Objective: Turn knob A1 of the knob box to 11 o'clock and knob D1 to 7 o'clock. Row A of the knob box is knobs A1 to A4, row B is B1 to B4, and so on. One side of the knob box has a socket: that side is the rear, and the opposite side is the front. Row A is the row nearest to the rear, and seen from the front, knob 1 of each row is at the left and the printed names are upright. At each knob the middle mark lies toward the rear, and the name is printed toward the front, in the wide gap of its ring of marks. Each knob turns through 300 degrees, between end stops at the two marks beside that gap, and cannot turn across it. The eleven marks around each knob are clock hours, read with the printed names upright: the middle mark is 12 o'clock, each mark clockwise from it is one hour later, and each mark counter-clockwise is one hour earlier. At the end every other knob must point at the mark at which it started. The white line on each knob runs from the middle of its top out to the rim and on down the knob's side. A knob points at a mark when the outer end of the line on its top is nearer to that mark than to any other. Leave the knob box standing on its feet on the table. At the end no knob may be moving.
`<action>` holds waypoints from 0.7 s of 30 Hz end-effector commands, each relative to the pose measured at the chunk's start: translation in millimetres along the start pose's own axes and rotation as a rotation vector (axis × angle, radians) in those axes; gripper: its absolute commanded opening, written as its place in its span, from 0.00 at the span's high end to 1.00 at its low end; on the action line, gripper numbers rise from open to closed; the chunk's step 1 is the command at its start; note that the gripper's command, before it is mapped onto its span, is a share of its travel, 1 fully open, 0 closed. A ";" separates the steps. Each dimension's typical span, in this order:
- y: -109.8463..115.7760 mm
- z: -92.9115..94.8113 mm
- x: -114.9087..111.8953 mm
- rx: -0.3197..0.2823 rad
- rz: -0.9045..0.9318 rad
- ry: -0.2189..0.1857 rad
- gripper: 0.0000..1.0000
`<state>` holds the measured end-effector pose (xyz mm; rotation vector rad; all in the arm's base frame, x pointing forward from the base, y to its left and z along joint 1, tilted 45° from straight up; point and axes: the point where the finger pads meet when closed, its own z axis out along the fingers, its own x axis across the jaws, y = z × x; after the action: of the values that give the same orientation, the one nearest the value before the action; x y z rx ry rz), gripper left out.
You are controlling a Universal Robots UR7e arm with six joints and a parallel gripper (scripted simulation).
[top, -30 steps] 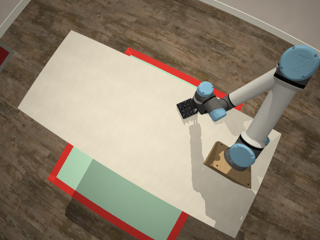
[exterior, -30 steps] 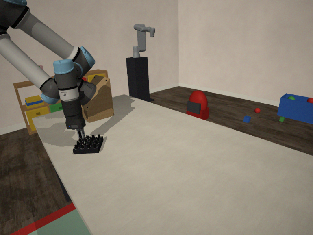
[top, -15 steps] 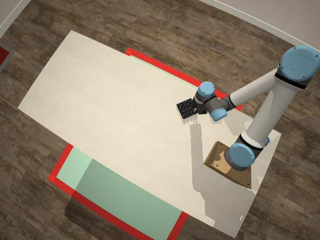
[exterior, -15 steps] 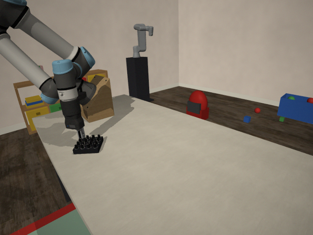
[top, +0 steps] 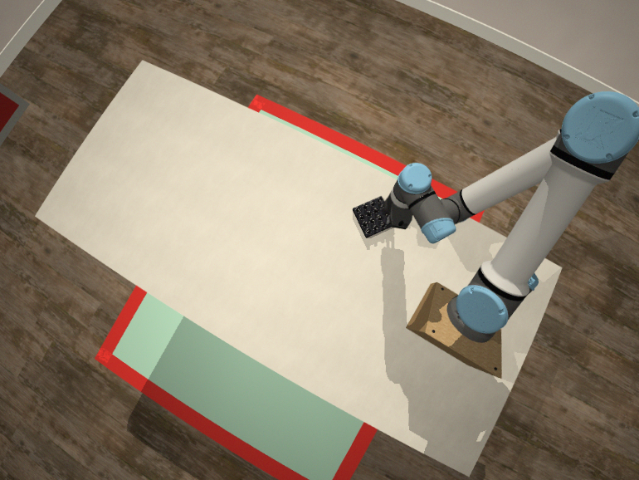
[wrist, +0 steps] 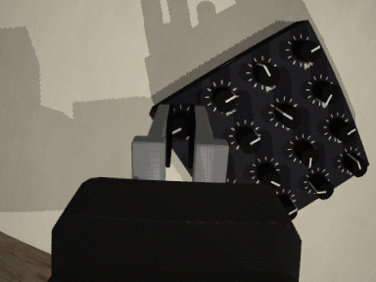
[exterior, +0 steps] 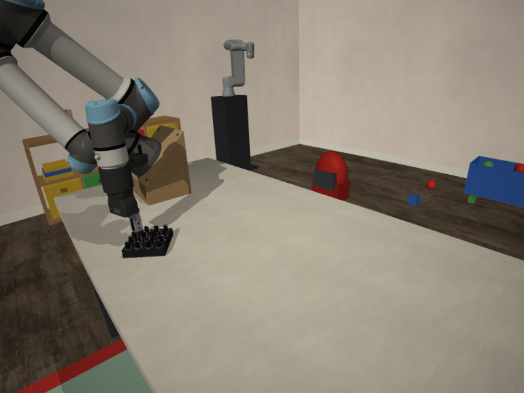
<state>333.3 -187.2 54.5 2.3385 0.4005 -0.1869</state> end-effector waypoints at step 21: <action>0.2 -0.3 0.2 -0.001 0.512 -0.003 0.70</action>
<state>333.2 -187.2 54.5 2.3625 -0.1131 0.0243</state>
